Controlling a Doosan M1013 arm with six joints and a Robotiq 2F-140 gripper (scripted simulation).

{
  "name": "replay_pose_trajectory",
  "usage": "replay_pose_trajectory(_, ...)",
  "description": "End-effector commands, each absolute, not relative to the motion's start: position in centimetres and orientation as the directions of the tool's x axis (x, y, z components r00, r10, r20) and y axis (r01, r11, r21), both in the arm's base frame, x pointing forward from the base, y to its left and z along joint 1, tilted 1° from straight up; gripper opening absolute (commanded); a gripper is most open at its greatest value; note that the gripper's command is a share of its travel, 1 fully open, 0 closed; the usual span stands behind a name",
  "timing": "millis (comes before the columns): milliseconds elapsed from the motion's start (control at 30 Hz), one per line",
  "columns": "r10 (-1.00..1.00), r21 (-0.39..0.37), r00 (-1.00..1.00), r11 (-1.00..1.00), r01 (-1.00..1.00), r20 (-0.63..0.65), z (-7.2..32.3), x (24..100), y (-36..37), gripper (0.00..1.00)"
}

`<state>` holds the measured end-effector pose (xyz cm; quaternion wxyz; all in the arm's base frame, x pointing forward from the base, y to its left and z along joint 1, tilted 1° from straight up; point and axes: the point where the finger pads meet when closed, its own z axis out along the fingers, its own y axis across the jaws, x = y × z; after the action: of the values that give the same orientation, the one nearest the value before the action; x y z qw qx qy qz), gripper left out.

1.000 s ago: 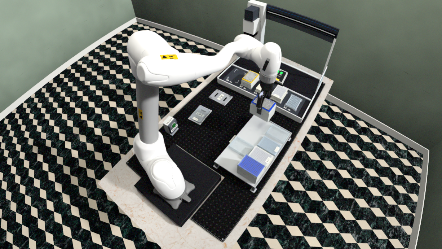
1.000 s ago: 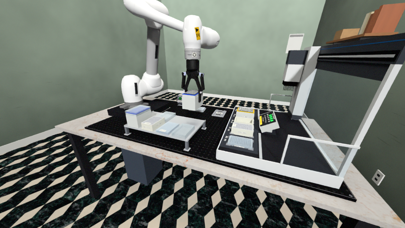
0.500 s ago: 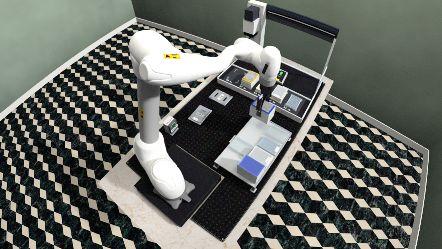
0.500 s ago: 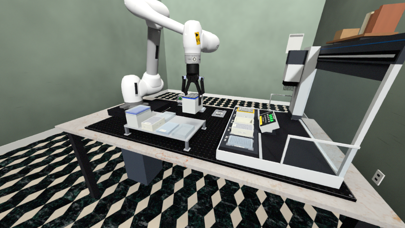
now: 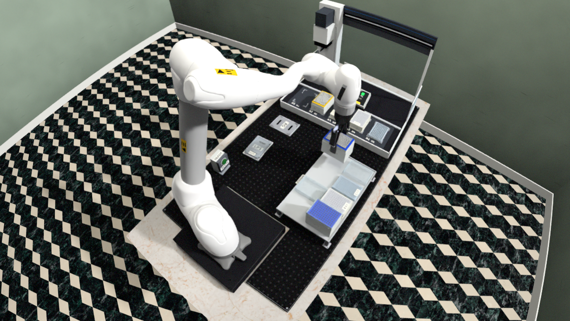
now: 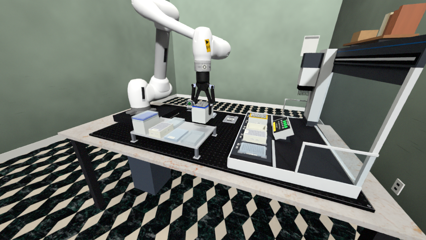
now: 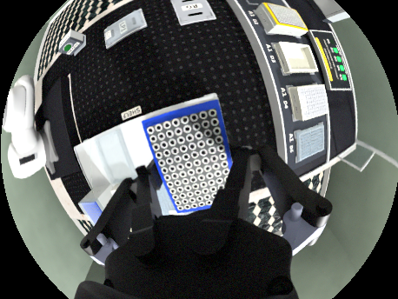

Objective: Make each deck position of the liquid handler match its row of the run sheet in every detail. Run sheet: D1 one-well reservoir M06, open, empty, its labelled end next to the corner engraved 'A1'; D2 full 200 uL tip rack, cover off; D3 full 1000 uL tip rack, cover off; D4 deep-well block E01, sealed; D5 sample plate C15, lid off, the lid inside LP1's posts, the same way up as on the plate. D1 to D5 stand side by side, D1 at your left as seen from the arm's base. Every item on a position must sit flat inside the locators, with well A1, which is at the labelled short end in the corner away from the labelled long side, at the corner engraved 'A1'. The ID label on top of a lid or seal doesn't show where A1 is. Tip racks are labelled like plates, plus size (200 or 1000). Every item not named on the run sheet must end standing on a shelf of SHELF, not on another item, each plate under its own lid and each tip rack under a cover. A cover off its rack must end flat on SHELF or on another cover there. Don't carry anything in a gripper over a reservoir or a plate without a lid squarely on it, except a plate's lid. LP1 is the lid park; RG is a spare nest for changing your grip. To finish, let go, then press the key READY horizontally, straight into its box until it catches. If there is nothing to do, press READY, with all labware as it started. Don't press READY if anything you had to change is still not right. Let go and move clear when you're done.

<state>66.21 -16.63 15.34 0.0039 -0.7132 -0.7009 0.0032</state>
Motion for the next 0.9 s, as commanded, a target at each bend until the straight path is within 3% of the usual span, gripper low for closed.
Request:
replay_pose_trajectory(0,1.000,-0.009,0.017,-0.017,1.000,0.001,15.1,66.2,-16.6,0.10)
replay_pose_trajectory(867,1.000,-0.009,0.018,-0.017,1.000,0.001,11.1,66.2,-16.6,0.10)
